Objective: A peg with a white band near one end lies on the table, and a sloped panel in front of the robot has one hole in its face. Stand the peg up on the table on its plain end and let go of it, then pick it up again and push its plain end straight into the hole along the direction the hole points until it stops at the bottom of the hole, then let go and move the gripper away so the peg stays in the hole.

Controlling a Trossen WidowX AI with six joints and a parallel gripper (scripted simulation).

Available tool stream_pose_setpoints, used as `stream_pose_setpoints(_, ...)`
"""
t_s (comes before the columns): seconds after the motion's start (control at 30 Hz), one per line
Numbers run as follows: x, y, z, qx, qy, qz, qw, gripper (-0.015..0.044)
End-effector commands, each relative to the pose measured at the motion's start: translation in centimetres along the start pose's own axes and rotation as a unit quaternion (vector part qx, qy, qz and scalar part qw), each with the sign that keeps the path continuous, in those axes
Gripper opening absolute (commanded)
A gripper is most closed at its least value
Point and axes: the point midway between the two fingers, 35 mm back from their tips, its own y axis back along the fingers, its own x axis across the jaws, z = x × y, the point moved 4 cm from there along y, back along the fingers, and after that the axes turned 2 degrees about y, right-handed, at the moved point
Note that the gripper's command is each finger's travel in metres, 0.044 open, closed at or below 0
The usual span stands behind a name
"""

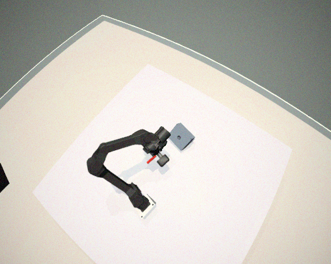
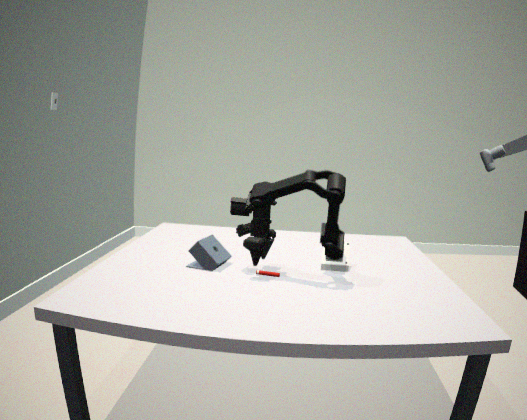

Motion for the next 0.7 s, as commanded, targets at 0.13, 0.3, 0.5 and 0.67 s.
stream_pose_setpoints(0.13,0.0,-1.3,-0.2,0.003,-0.003,0.002,1.000,0.0440)
stream_pose_setpoints(0.3,0.0,-2.1,-0.2,0.003,-0.003,0.003,1.000,0.0440)
stream_pose_setpoints(0.5,0.1,-3.1,-0.4,0.003,-0.003,0.004,1.000,0.0440)
stream_pose_setpoints(0.67,0.1,-3.7,-0.5,0.003,-0.003,0.005,1.000,0.0440)
